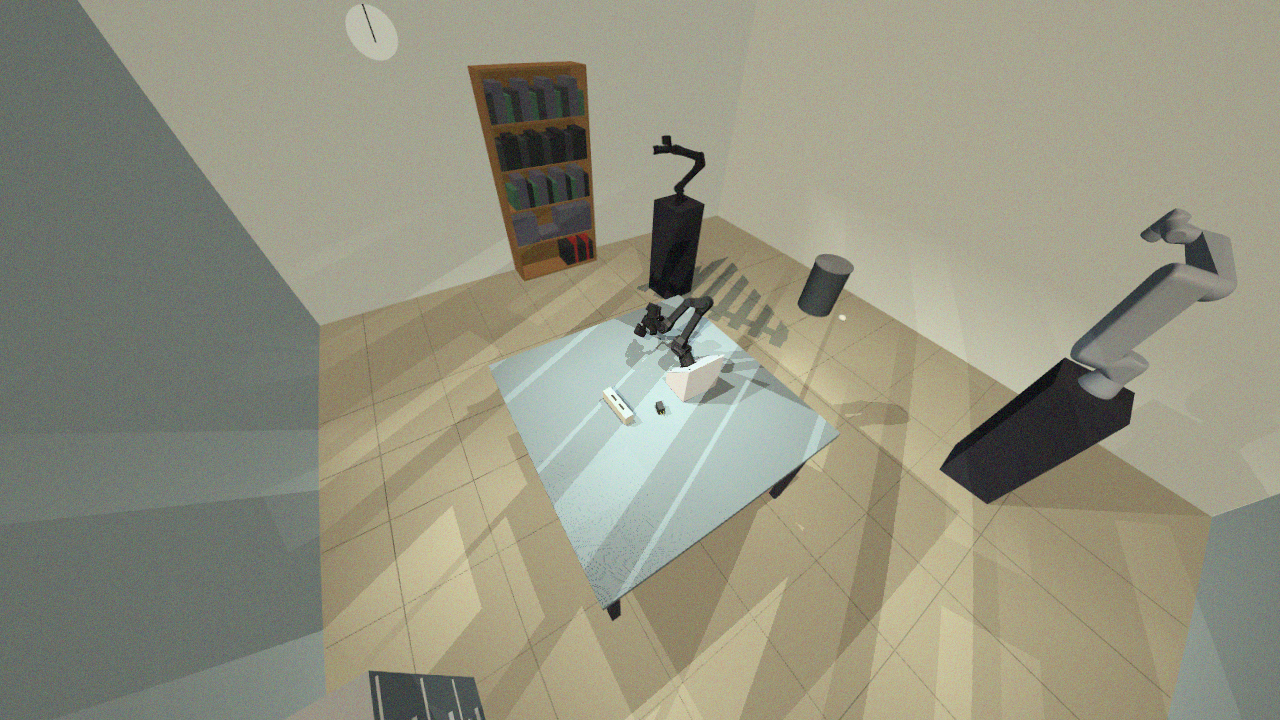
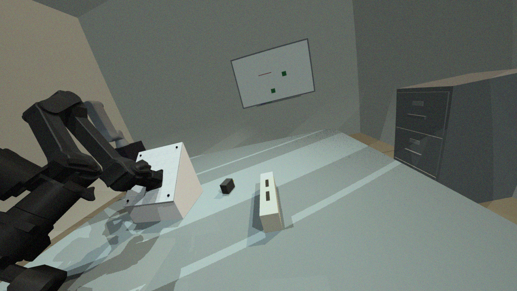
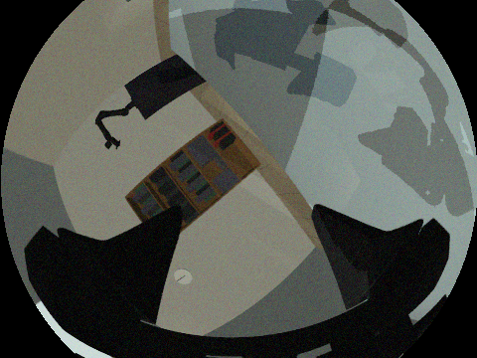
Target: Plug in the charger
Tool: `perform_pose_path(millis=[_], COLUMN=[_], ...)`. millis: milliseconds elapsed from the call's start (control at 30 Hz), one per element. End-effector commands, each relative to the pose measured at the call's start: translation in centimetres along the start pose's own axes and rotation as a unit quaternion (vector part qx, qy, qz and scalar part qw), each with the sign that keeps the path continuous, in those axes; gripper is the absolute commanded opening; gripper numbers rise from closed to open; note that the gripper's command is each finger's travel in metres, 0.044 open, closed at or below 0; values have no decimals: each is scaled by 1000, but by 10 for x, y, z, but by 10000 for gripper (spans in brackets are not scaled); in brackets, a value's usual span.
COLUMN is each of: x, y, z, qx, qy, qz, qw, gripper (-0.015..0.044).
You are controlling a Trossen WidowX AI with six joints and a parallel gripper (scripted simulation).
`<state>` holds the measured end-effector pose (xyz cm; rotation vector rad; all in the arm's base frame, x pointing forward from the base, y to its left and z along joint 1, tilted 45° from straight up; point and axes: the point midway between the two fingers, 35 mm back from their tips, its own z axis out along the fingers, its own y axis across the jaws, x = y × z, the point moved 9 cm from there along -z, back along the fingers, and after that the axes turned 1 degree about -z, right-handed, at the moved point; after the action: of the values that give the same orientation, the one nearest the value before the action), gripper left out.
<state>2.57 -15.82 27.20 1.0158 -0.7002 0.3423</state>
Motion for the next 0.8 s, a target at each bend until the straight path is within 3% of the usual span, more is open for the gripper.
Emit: perform_pose_path(millis=[0,367,767], x=[7,24,42], y=[-14,-53,-95], z=[1,-4,-22], qx=[43,151,244], qy=[10,55,132], qz=[-58,-224,-391], qw=[997,961,878], gripper=[440,440,440])
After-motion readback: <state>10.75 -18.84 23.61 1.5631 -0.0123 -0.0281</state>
